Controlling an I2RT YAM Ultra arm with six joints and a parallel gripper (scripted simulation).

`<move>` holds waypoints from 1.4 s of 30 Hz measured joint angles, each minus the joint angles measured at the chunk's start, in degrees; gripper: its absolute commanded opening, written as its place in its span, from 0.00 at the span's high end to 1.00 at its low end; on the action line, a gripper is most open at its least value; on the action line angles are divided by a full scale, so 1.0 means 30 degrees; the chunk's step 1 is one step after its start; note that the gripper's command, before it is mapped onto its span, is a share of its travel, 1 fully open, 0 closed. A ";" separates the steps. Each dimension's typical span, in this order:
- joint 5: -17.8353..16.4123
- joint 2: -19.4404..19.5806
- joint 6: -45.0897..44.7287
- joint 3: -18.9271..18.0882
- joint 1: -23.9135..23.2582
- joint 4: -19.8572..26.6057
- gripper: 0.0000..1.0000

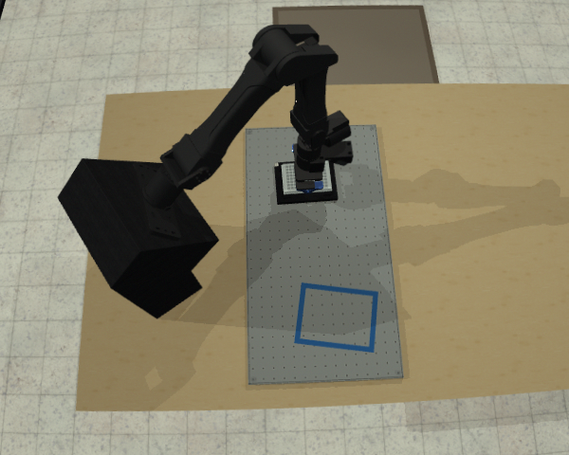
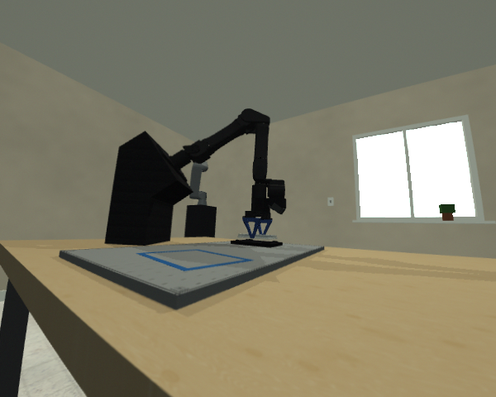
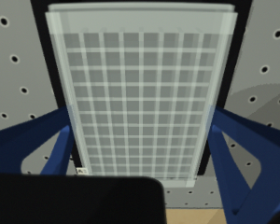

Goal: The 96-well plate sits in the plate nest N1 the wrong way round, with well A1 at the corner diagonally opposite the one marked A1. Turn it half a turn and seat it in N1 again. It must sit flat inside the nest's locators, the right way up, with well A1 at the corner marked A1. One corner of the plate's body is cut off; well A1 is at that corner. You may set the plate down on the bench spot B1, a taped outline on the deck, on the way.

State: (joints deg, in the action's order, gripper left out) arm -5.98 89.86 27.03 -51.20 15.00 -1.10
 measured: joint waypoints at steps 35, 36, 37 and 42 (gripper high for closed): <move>0.0036 0.0437 0.0036 -0.0080 0.0058 -0.0299 1.00; 0.0036 0.0444 0.0036 -0.0095 0.0058 -0.0306 1.00; 0.0044 0.0452 0.0036 -0.0102 0.0058 -0.0321 1.00; 0.0044 0.0517 0.0036 -0.0109 0.0066 -0.0364 1.00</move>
State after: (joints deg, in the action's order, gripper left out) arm -5.85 91.42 27.14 -51.53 15.20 -2.20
